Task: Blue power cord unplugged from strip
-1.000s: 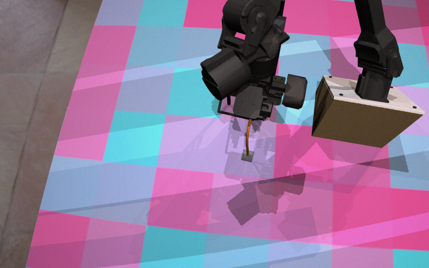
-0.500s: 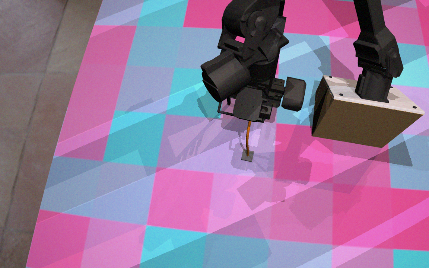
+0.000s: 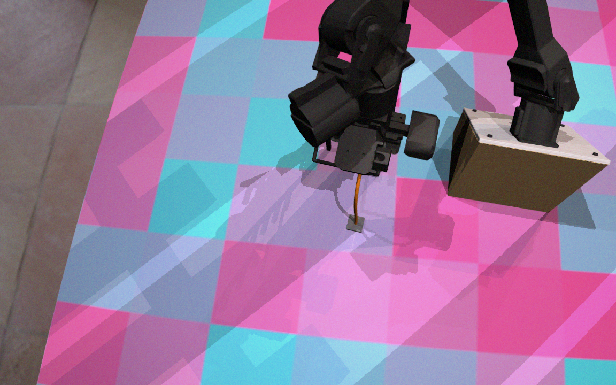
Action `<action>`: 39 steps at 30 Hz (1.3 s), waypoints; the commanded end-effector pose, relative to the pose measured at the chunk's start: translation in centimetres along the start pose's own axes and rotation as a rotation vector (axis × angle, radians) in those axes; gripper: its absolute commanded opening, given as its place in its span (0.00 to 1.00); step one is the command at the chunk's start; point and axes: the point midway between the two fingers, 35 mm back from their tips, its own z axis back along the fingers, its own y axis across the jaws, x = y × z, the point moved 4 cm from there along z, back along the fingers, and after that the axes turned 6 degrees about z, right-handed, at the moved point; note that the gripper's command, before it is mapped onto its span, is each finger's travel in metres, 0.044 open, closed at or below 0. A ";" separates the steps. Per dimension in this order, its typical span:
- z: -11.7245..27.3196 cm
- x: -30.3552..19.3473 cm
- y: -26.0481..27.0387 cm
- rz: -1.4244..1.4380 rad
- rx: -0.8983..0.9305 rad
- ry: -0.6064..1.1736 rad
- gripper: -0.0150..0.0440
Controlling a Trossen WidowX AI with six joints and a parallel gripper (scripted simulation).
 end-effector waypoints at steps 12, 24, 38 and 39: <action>0.1 1.5 -0.3 0.002 0.002 0.000 0.25; 0.3 3.4 -0.6 0.005 0.003 0.000 0.25; -0.1 3.1 -0.6 0.009 0.004 0.006 0.65; -0.1 3.1 -0.6 0.009 0.004 0.006 0.70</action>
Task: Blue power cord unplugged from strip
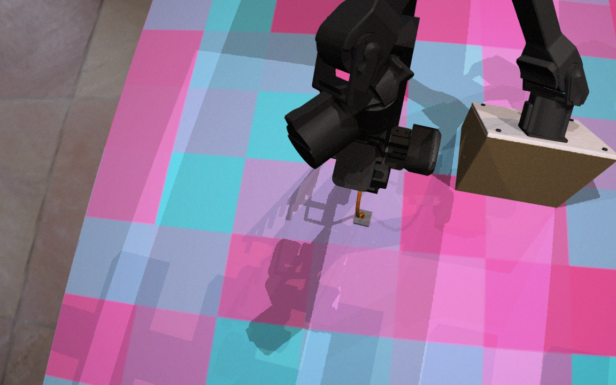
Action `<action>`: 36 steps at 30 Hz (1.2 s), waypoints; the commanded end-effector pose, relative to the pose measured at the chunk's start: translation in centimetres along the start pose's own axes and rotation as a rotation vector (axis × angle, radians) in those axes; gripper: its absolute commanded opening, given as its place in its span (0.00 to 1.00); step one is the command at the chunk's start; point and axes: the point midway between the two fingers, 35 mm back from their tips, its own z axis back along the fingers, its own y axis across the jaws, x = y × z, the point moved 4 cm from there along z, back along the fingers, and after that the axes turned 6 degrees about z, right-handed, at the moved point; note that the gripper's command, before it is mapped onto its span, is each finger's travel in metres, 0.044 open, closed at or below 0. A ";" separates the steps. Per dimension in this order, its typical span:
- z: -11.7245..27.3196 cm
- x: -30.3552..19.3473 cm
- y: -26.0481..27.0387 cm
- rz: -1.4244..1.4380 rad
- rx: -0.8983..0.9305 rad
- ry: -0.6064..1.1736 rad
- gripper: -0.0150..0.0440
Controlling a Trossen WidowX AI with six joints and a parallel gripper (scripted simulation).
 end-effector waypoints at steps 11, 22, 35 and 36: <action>0.9 5.0 -0.4 0.008 0.000 0.003 1.00; 1.0 5.8 -0.4 0.008 0.000 0.002 1.00; 1.0 5.8 -0.4 0.008 0.000 0.002 1.00; 1.0 5.8 -0.4 0.008 0.000 0.002 1.00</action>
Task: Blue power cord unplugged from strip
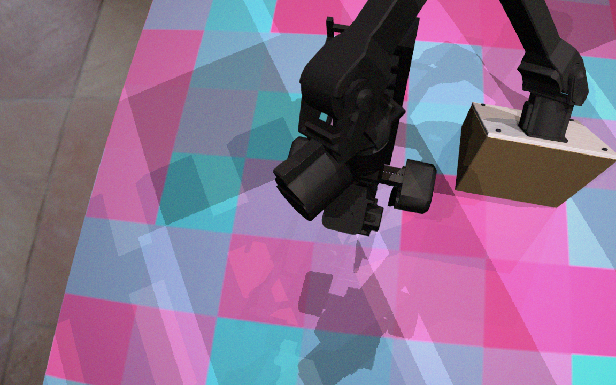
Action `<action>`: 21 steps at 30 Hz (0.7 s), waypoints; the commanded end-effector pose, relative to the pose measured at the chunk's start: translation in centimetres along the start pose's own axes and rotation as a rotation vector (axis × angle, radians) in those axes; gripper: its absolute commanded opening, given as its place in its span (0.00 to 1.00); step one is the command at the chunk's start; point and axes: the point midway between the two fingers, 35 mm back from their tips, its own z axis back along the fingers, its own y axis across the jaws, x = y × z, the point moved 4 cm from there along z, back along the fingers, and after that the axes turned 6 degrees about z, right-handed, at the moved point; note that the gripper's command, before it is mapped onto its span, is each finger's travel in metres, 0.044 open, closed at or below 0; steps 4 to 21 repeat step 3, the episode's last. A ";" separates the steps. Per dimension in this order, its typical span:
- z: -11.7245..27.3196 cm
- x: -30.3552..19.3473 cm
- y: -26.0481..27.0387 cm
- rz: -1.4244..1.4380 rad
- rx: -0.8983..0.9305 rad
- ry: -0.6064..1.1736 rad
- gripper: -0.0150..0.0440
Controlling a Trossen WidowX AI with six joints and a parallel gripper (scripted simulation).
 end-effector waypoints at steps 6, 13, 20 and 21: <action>0.0 0.0 0.0 -0.004 0.005 -0.001 1.00; 0.0 0.0 0.0 -0.004 0.005 -0.001 1.00; 0.0 0.0 0.0 -0.004 0.005 -0.001 1.00; 0.0 0.0 0.0 -0.004 0.005 -0.001 1.00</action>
